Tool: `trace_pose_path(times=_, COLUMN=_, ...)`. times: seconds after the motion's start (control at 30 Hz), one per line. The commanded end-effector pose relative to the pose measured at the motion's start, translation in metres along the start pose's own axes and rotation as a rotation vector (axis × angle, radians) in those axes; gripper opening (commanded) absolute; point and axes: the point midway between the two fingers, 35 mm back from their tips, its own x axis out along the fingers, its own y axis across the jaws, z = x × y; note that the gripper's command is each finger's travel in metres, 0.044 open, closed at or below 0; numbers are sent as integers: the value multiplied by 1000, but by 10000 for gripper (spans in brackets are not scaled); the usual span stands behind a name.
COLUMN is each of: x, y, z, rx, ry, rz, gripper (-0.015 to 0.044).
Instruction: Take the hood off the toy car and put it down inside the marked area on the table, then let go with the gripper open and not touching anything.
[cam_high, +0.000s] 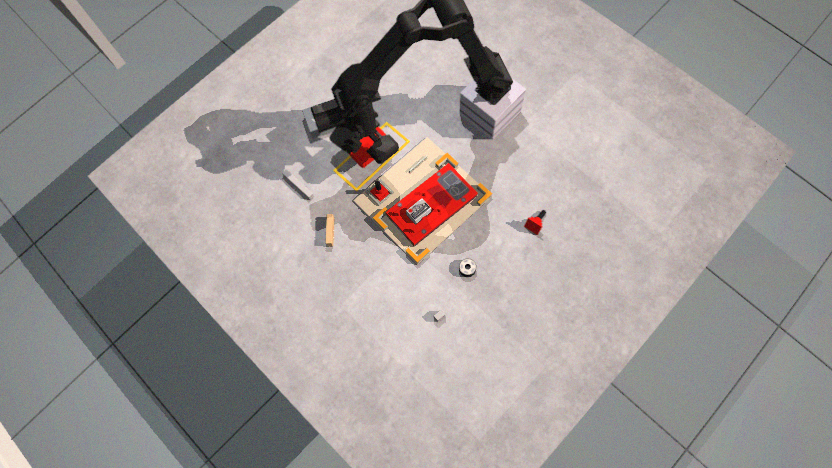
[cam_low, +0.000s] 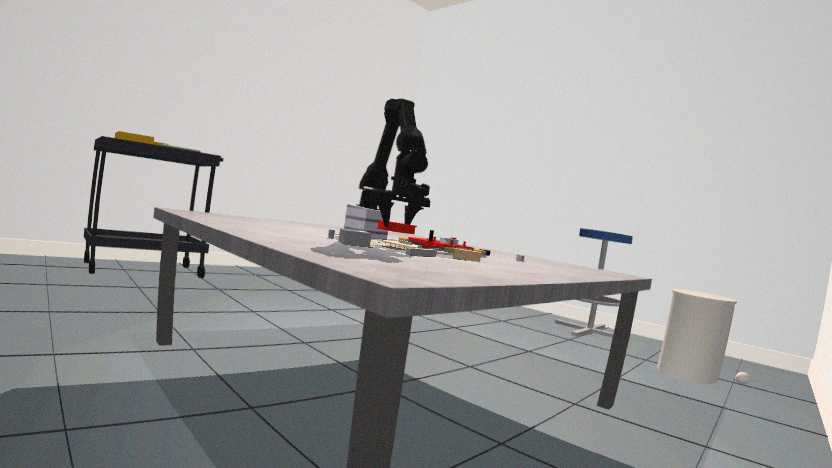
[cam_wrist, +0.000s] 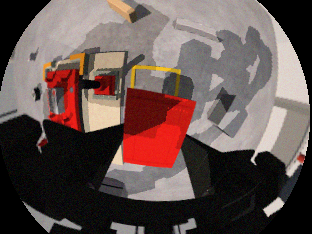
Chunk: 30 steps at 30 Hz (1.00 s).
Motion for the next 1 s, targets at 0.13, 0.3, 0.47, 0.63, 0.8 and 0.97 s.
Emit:
trace_pose_path(times=0.13, x=8, y=1, z=-1, rx=4, ry=4, rz=6, gripper=0)
trace_pose_path(times=0.3, x=12, y=1, z=-1, rx=4, ry=4, rz=6, gripper=0)
trace_pose_path(times=0.47, x=15, y=1, z=-1, rx=4, ry=4, rz=6, gripper=0)
trace_pose_path(times=0.63, x=18, y=1, z=-2, rx=4, ry=4, rz=6, gripper=0)
trace_pose_path(times=0.8, x=22, y=2, z=-2, rx=4, ry=4, rz=6, gripper=0)
trace_pose_path(times=0.97, x=24, y=2, z=-3, rx=4, ry=4, rz=6, gripper=0)
